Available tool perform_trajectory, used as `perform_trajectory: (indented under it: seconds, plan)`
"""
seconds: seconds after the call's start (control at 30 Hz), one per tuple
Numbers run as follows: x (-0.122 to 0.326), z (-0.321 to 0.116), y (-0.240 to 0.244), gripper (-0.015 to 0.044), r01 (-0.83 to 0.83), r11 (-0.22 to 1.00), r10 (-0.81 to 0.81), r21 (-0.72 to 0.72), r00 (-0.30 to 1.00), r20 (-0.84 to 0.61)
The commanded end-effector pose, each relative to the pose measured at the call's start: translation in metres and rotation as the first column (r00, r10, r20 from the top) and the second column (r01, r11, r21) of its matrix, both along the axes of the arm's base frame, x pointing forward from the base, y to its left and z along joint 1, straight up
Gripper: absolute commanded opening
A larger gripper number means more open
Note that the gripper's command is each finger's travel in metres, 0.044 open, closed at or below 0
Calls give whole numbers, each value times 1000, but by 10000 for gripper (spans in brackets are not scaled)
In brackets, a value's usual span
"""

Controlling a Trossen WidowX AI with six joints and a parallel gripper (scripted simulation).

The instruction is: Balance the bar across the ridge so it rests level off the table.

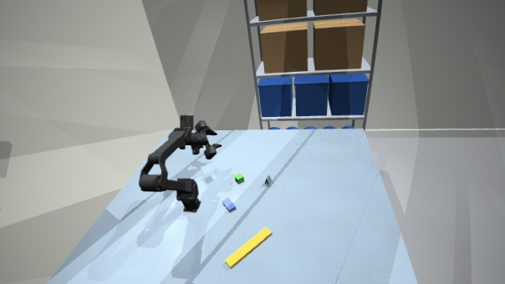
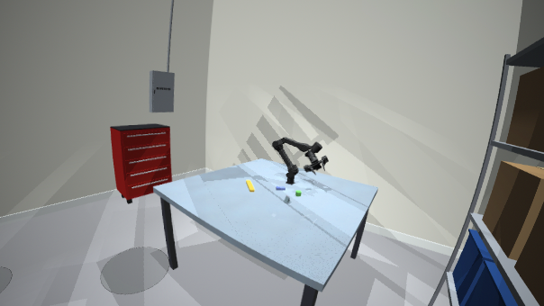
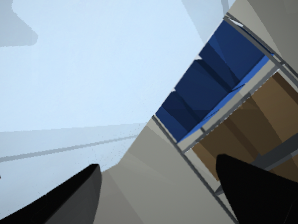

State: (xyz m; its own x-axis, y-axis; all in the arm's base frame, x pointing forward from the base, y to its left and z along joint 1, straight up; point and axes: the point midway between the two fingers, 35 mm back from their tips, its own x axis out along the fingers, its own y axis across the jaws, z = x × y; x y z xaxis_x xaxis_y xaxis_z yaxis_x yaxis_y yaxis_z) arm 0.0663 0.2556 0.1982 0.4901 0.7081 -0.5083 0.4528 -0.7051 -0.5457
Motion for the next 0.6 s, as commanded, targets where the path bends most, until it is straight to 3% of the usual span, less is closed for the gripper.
perform_trajectory:
  seconds: [0.0, 0.57]
  plan:
    - [13, -1, -1, 315, 58, 998, -58, -18, 998, -27]
    - [71, -5, -13, 315, 294, 952, -302, -89, 947, -109]
